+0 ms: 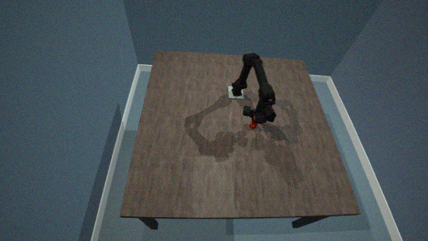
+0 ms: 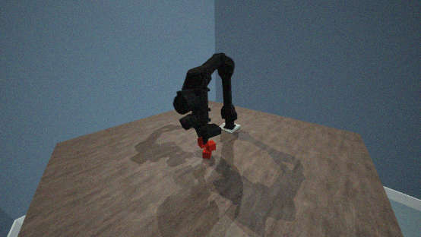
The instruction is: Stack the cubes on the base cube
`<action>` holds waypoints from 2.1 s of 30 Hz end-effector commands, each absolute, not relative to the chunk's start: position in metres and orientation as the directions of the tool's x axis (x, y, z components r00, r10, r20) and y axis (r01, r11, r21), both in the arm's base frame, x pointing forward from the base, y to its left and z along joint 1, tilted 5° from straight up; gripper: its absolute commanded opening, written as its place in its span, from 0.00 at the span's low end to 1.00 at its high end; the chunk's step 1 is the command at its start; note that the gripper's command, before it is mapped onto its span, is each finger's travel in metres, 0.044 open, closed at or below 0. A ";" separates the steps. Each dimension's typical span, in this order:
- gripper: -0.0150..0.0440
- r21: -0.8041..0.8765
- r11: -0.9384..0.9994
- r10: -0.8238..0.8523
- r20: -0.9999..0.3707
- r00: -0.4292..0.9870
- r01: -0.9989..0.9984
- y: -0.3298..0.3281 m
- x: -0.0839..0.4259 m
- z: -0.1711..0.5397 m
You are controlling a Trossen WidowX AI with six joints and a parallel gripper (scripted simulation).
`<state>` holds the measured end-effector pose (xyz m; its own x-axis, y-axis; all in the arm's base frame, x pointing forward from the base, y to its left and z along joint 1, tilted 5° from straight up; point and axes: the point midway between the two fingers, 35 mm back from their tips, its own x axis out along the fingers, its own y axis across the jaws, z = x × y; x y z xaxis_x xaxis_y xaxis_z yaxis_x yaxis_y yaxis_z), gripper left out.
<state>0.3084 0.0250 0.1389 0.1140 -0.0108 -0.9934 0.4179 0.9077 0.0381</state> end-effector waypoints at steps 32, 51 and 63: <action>0.43 0.032 0.909 -0.016 -0.993 0.113 0.415 0.024 0.313 0.108; 0.60 0.032 0.909 -0.016 -0.993 0.113 0.415 0.024 0.313 0.108; 0.60 0.037 0.907 -0.011 -0.994 0.111 0.419 0.025 0.311 0.125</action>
